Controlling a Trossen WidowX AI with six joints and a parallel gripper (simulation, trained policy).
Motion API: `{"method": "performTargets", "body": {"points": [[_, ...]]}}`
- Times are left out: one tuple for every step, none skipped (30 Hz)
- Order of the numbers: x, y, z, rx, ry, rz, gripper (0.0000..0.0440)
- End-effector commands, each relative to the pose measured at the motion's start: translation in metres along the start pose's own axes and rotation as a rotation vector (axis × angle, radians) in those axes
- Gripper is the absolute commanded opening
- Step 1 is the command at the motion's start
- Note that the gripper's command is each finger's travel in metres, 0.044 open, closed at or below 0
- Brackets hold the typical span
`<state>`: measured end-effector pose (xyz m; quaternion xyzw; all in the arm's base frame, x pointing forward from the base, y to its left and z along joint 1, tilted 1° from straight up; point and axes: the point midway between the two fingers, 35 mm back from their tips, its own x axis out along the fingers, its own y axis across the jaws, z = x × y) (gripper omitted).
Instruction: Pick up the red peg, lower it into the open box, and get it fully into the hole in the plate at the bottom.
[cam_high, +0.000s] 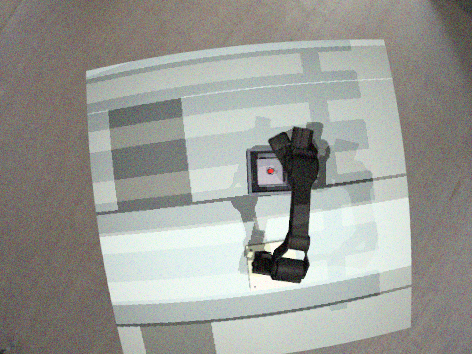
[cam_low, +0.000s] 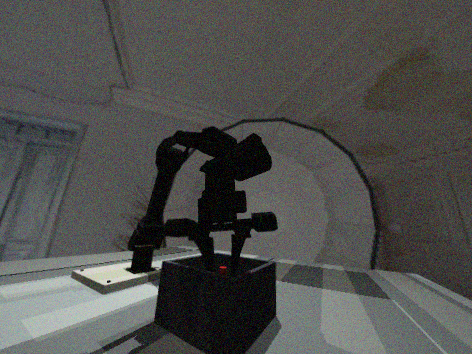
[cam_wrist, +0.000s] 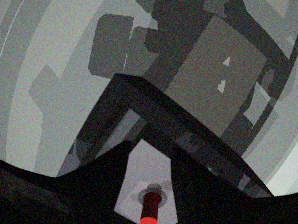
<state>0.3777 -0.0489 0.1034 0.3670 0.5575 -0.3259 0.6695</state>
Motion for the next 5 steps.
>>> {"method": "performTargets", "body": {"points": [[0.001,-0.008,0.023,0.019,-0.038,-0.025,0.0138],[0.001,-0.01,0.026,0.021,-0.04,-0.028,0.0138],[0.0,-0.011,0.028,0.023,-0.042,-0.032,0.0139],[0.0,-0.013,0.031,0.025,-0.045,-0.036,0.0139],[0.0,-0.014,0.034,0.026,-0.047,-0.04,0.0139]]}}
